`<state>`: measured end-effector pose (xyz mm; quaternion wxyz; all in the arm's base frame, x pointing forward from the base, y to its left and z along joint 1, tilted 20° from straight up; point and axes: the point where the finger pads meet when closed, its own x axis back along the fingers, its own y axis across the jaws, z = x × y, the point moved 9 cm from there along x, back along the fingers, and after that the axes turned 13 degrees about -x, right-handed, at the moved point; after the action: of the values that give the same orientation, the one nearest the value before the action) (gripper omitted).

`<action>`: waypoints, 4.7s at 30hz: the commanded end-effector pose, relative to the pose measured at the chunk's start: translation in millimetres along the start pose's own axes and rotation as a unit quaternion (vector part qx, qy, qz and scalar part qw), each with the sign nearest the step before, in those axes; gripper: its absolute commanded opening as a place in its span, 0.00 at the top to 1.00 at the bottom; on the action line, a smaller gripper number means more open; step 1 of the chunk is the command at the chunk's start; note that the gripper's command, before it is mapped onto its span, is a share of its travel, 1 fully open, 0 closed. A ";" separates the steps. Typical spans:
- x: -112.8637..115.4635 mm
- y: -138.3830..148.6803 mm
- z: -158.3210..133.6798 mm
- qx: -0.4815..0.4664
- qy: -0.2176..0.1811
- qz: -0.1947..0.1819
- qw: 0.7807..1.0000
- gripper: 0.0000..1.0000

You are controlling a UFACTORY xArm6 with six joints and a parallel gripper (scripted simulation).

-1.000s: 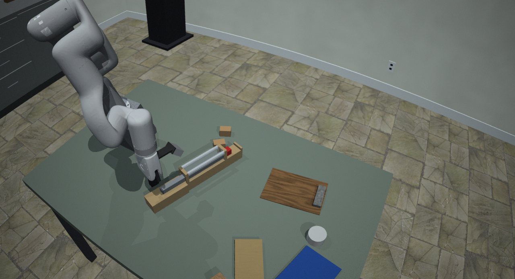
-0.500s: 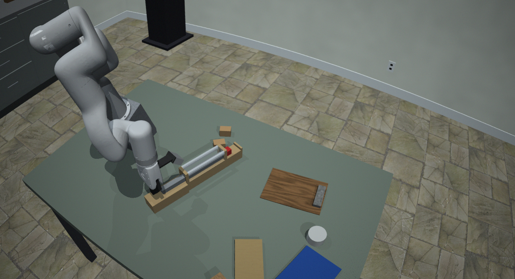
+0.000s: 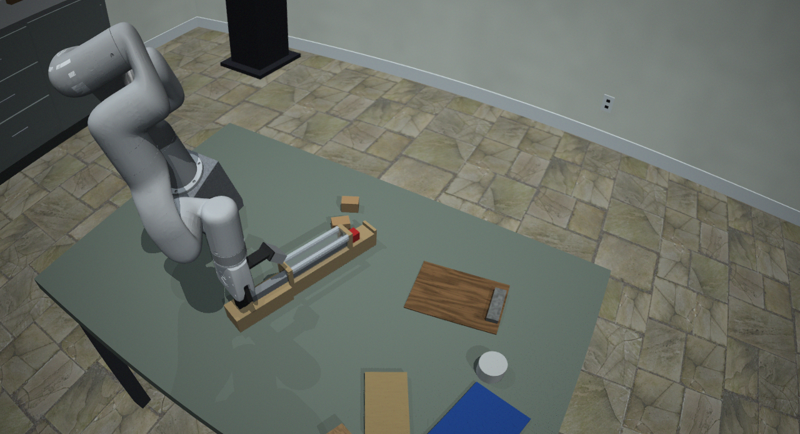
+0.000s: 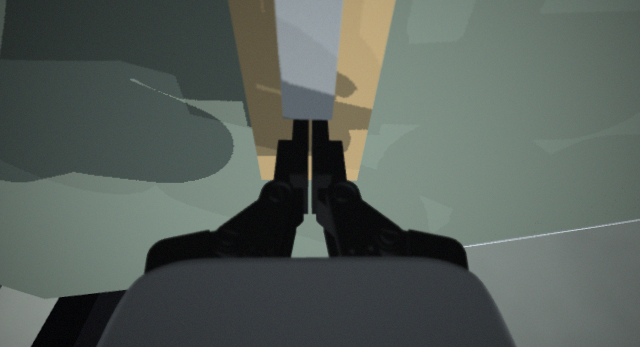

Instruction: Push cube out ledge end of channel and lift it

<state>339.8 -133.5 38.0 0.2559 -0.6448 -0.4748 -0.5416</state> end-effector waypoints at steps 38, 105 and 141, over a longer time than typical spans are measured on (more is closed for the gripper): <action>13.0 -5.8 29.3 0.000 0.000 -0.002 1.000 1.00; 70.7 -80.5 348.5 0.000 0.000 -0.002 1.000 0.57; 11.4 -80.1 348.7 0.000 0.000 -0.002 1.000 0.57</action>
<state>425.5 200.5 -57.0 0.2547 -0.6446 -0.4762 -0.5412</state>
